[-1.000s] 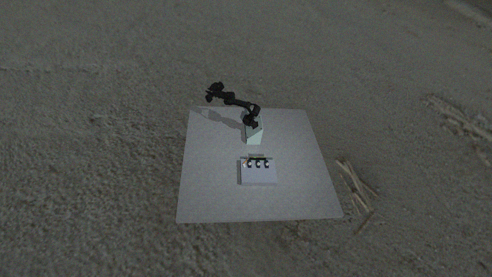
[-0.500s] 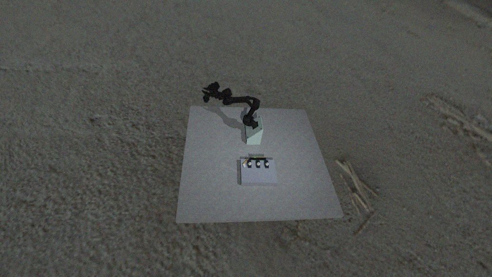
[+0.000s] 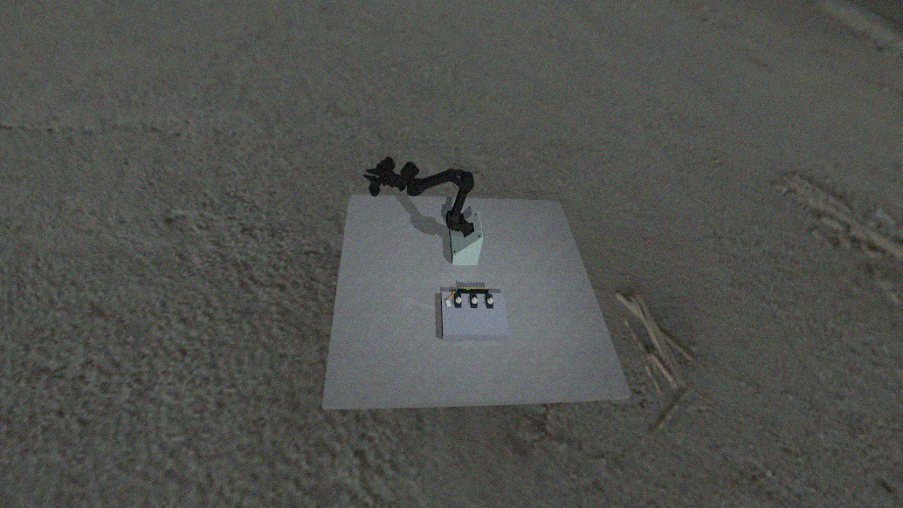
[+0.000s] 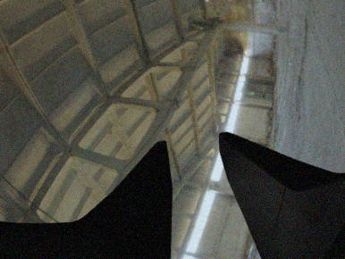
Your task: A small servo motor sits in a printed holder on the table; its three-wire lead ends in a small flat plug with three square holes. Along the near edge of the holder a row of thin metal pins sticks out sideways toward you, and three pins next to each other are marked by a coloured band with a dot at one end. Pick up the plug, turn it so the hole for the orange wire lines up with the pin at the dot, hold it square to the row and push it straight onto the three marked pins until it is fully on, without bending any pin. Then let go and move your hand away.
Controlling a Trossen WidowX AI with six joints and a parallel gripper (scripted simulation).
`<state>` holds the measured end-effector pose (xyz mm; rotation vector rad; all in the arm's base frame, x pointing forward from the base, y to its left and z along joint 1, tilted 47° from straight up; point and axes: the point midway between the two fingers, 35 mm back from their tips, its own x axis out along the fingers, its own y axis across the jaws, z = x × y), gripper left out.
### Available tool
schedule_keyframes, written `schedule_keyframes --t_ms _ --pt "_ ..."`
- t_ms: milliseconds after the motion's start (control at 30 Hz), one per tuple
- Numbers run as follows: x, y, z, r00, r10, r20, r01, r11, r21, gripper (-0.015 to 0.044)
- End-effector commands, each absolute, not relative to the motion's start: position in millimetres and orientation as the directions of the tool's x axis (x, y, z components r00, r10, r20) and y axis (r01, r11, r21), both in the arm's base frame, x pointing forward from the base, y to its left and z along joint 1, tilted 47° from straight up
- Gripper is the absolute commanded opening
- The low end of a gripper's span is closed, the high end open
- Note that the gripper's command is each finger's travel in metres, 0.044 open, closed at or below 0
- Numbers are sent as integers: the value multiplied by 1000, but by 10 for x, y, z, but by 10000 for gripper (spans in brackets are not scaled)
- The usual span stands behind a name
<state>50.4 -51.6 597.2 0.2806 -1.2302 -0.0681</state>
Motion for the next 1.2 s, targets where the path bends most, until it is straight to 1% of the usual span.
schedule_keyframes --t_ms 0,300,633,1167 --pt "549 -736 5887 341 -253 905 -92 949 300 115" --pt "755 -1060 5703 387 -331 860 -69 920 386 115" --pt "1127 -1303 5438 480 -388 786 -33 888 459 115" --pt "1900 -1347 4887 687 -391 613 56 869 492 115"
